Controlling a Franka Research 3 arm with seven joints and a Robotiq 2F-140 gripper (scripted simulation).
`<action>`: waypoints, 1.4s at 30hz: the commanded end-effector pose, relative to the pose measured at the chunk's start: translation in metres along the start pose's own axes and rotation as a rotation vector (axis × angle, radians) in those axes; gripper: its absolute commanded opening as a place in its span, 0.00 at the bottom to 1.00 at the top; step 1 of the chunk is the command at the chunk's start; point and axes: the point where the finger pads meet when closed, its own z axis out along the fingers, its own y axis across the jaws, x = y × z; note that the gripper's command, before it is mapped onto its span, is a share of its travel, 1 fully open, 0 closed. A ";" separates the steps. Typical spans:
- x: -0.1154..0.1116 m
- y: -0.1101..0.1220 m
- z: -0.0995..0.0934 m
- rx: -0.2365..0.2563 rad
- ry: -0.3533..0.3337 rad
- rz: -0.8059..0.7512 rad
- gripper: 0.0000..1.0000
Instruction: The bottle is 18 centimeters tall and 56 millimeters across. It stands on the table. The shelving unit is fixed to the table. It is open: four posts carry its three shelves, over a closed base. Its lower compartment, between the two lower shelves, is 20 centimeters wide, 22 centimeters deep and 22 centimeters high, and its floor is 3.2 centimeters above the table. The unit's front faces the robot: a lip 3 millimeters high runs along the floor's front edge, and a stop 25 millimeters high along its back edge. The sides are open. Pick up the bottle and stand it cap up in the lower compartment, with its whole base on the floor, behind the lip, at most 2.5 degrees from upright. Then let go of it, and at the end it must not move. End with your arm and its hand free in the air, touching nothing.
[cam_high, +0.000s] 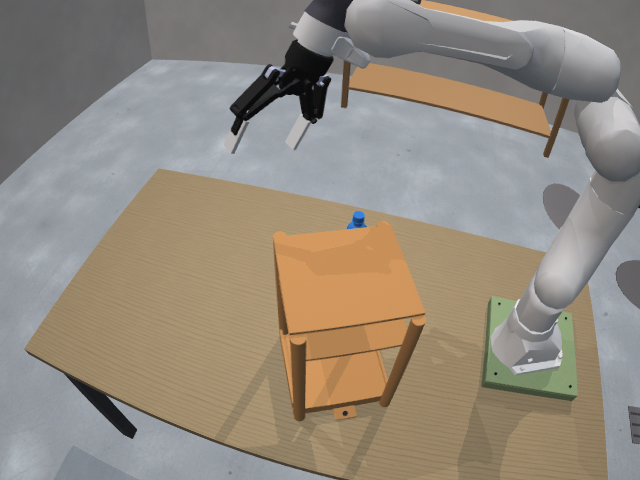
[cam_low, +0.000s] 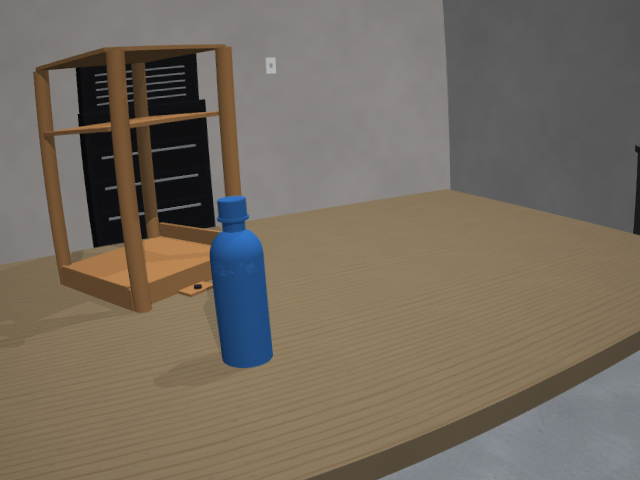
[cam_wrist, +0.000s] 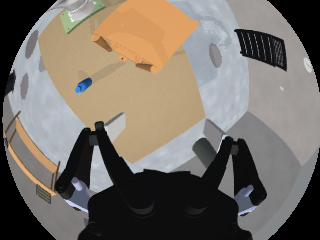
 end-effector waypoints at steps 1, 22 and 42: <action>-0.001 -0.044 -0.004 0.083 0.036 0.094 1.00; -0.012 -0.246 -0.059 0.390 0.092 0.457 1.00; -0.008 -0.279 -0.072 0.440 0.103 0.525 1.00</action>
